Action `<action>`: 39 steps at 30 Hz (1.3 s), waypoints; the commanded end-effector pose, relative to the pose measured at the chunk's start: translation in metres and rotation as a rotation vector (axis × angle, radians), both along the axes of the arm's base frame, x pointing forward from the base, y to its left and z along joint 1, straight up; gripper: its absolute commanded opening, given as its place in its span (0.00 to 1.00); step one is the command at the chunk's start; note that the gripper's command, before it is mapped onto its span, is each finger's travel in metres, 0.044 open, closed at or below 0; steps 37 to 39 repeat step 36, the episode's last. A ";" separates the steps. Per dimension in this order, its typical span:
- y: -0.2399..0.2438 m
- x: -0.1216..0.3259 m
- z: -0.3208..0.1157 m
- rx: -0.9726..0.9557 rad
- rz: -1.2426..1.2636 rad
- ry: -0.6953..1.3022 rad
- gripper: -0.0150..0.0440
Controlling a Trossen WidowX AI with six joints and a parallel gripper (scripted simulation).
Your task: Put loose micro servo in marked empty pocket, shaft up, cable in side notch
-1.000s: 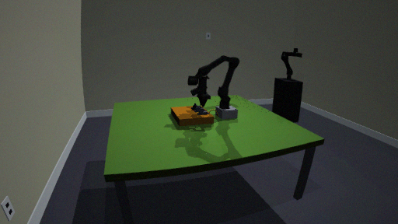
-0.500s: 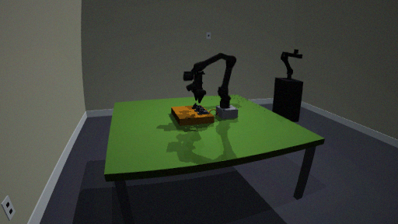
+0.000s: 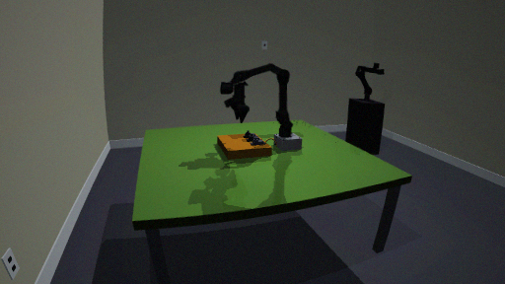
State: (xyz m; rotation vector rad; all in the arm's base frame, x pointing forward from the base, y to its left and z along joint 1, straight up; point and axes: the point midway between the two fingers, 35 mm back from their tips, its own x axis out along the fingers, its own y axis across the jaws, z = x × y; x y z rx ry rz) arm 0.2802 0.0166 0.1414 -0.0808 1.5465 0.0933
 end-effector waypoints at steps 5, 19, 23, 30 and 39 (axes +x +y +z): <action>-0.001 -0.007 0.037 0.001 0.000 -0.018 1.00; -0.001 -0.007 0.037 0.001 0.000 -0.018 1.00; -0.001 -0.007 0.037 0.001 0.000 -0.018 1.00; -0.001 -0.007 0.037 0.001 0.000 -0.018 1.00; -0.001 -0.007 0.037 0.001 0.000 -0.018 1.00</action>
